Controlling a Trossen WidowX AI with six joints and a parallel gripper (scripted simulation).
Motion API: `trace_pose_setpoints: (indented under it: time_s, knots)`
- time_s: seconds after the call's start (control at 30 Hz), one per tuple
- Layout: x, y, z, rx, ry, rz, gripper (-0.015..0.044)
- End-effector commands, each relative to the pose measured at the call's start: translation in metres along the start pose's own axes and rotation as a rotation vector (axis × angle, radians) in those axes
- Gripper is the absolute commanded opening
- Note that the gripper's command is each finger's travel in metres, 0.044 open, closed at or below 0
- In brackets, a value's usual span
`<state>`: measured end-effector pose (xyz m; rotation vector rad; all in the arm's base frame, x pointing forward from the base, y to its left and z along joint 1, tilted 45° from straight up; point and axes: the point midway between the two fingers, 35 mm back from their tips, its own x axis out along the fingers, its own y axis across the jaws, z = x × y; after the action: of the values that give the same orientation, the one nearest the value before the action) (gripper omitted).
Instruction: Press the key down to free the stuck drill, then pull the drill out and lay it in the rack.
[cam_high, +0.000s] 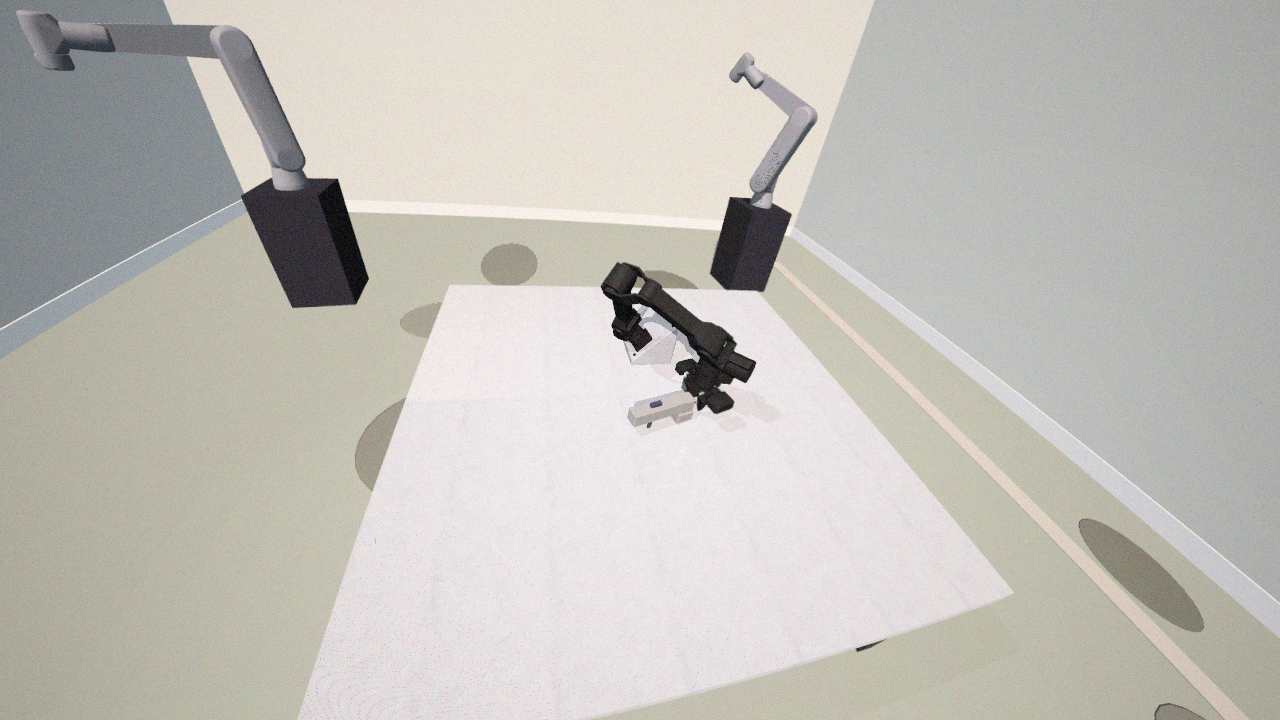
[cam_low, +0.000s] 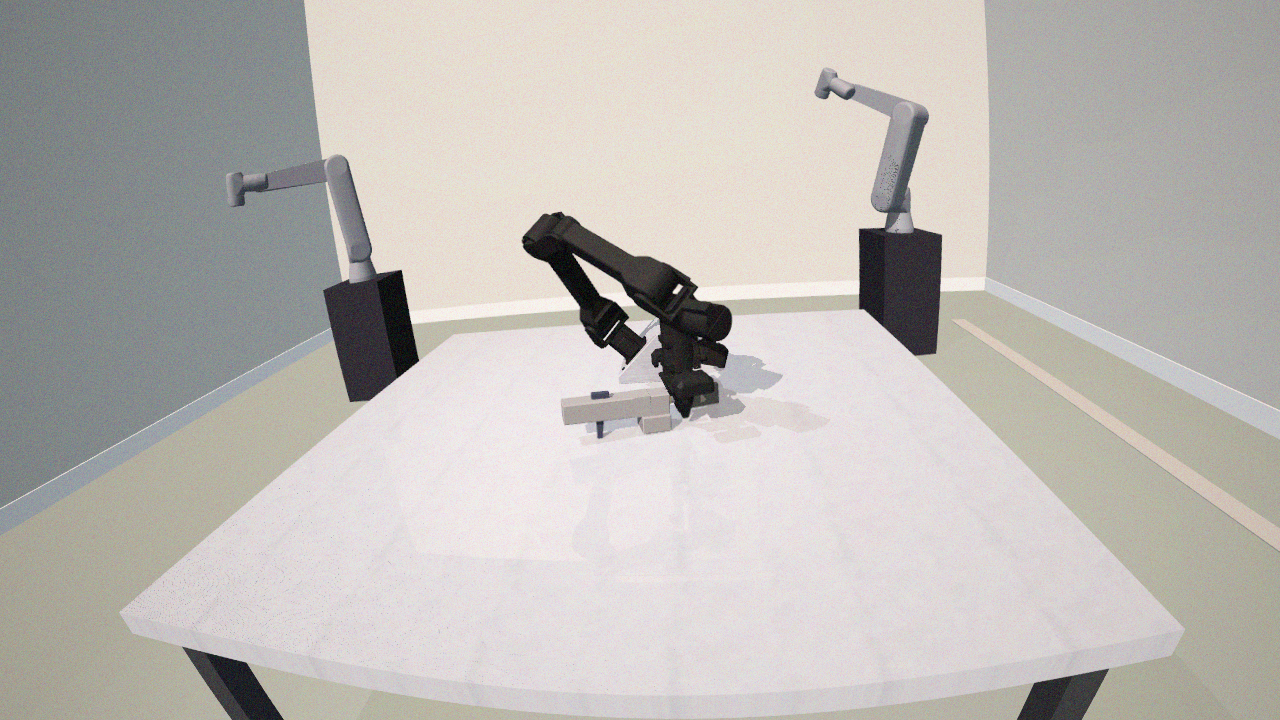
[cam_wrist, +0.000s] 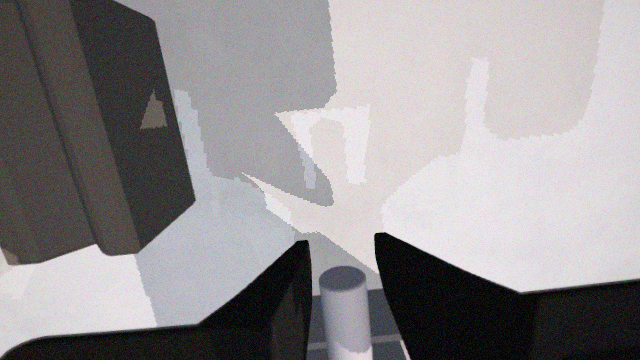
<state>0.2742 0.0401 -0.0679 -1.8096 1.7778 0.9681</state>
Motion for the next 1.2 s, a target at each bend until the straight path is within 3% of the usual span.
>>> trace_pose_setpoints:
  time_s: [0.0, 0.2, 1.17]
  knots:
    - [0.0, 0.0, 0.0, 0.001, 0.0, 0.0, 0.004]
    - [0.0, 0.0, 0.0, 0.001, 0.0, 0.0, 0.0]
    - [0.001, -0.001, 0.038, -0.007, 0.004, 0.002, 0.0]
